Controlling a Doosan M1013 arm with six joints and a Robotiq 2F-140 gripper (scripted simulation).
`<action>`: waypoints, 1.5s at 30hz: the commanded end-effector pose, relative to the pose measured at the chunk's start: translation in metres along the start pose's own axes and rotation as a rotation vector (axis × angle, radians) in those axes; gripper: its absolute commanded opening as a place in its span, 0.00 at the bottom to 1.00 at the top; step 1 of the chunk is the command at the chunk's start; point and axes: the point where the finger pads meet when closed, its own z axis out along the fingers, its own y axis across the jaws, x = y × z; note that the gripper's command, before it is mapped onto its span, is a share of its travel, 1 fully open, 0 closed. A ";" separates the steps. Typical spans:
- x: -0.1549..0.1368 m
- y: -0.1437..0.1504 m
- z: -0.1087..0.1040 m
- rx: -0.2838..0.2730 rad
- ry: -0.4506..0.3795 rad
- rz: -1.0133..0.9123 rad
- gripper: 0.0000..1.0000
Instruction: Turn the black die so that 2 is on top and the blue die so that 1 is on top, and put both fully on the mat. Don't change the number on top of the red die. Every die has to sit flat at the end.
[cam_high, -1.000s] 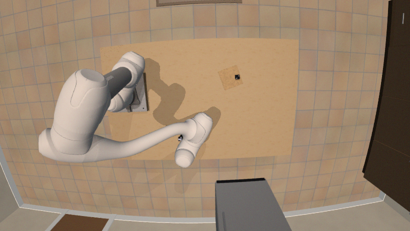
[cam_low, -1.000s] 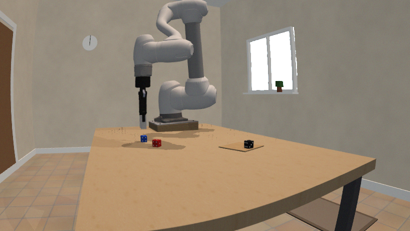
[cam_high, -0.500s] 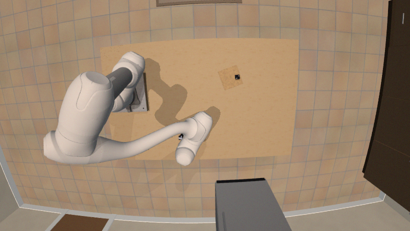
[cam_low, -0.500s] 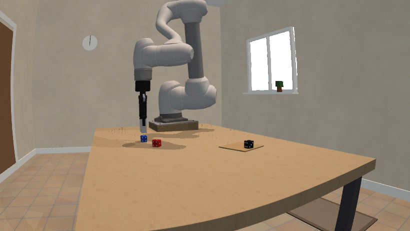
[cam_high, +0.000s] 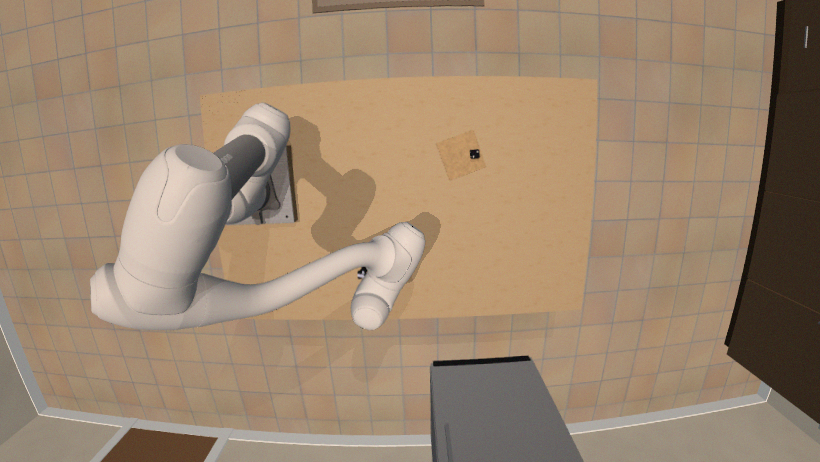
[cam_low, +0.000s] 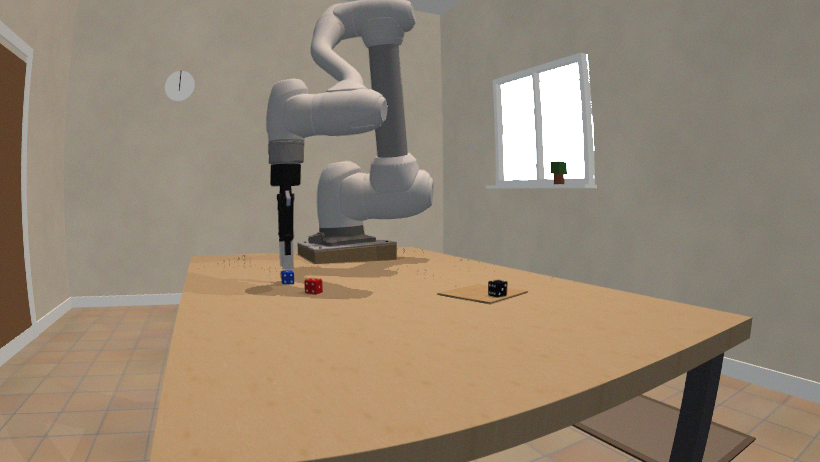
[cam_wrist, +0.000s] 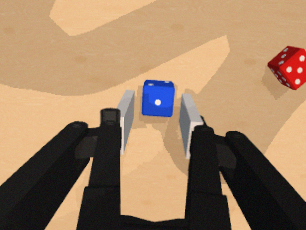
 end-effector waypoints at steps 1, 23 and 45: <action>0.000 0.000 0.000 0.000 0.000 0.000 0.35; 0.000 0.000 0.000 0.000 0.000 0.000 0.35; 0.000 0.000 0.005 0.000 0.000 0.000 0.35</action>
